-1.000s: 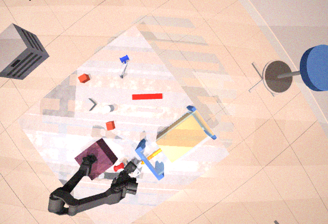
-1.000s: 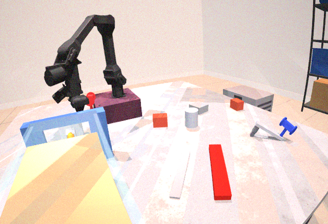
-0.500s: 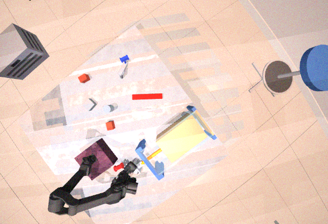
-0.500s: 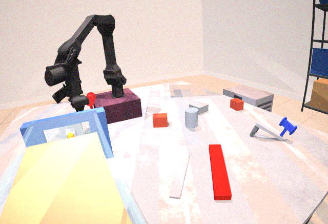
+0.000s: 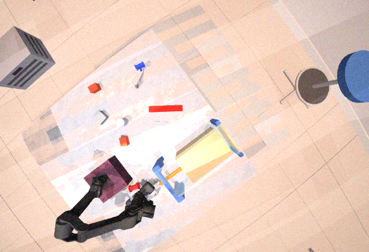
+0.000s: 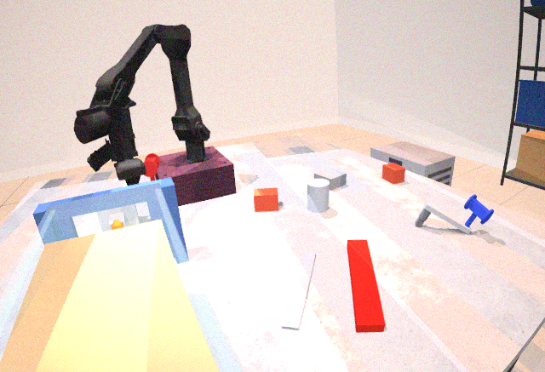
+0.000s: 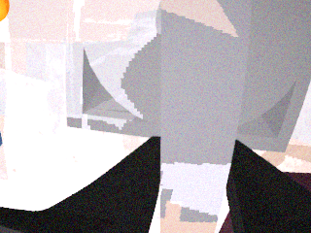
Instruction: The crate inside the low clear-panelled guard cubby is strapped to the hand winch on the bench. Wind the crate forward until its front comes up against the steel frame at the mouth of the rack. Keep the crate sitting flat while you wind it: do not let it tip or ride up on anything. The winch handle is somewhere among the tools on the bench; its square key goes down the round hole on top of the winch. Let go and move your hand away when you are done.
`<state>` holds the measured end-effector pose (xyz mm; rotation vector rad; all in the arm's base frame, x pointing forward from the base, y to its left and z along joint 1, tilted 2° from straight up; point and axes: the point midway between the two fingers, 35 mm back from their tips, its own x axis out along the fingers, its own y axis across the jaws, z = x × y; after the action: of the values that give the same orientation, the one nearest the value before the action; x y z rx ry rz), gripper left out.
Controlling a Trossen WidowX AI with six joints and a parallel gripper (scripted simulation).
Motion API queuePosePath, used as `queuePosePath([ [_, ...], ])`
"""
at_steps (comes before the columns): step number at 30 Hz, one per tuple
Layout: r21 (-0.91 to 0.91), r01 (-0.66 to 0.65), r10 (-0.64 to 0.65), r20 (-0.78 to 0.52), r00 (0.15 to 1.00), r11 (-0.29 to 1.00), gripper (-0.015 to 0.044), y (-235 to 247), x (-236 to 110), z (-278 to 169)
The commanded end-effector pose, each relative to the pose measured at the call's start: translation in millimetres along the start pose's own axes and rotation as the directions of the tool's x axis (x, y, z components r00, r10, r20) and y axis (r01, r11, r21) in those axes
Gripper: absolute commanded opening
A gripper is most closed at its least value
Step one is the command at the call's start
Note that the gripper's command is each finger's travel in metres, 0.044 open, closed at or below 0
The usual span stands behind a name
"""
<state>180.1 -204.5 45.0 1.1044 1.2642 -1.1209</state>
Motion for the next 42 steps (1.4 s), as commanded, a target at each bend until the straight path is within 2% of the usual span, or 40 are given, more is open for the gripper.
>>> queuePosePath([
  [1,0.058,0.007,-0.006,-0.007,1.000,0.998,0.0000,1.9,4.0,1.1],
  [21,0.029,0.008,-0.008,-0.005,1.000,1.000,0.0000,0.1,3.8,1.1],
  [42,0.125,0.005,-0.003,-0.011,1.000,0.992,0.0000,4.1,3.3,1.3],
])
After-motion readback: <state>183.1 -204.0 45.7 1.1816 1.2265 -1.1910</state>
